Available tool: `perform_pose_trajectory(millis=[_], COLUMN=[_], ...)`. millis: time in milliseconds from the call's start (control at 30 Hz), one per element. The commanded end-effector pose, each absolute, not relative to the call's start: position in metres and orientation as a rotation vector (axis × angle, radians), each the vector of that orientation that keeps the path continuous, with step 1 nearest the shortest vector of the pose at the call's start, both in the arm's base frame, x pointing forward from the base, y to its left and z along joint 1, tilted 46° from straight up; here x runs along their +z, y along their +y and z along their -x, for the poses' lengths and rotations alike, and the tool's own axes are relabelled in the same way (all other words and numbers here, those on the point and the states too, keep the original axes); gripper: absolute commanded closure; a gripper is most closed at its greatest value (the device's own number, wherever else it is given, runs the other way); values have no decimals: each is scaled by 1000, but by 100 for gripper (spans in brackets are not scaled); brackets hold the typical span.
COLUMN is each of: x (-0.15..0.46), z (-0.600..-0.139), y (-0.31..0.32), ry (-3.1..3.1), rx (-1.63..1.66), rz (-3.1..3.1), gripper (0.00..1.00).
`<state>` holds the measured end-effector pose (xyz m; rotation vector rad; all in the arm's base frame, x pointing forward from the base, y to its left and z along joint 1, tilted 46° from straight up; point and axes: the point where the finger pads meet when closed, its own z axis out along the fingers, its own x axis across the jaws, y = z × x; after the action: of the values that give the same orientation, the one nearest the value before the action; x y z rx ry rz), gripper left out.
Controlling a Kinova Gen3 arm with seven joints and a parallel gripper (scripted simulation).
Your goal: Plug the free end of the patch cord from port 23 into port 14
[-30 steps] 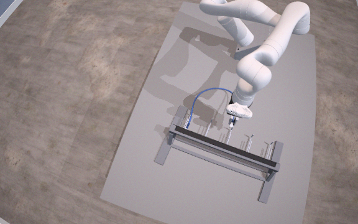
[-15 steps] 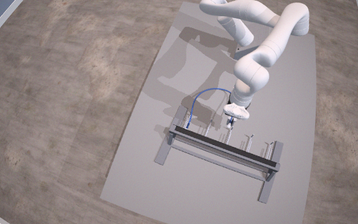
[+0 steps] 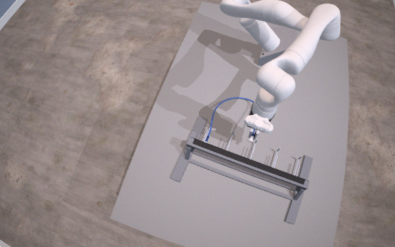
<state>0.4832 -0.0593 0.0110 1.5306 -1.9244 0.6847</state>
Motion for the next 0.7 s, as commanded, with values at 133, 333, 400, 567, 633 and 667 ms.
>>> perform_pose_trajectory(millis=[133,333,400,567,633,667], x=[15,15,15,15,16,16], z=[-483,-484,-484,-484,-484,-484], y=[-60,-60,-60,-60,-60,-60], ry=[-1938,-1941,-1941,-1942,-1942,-1942], rx=[686,688,688,688,688,688], rz=[-1515,-1512,-1512,-1511,-1511,-1511], gripper=[100,100,100,100,100,100])
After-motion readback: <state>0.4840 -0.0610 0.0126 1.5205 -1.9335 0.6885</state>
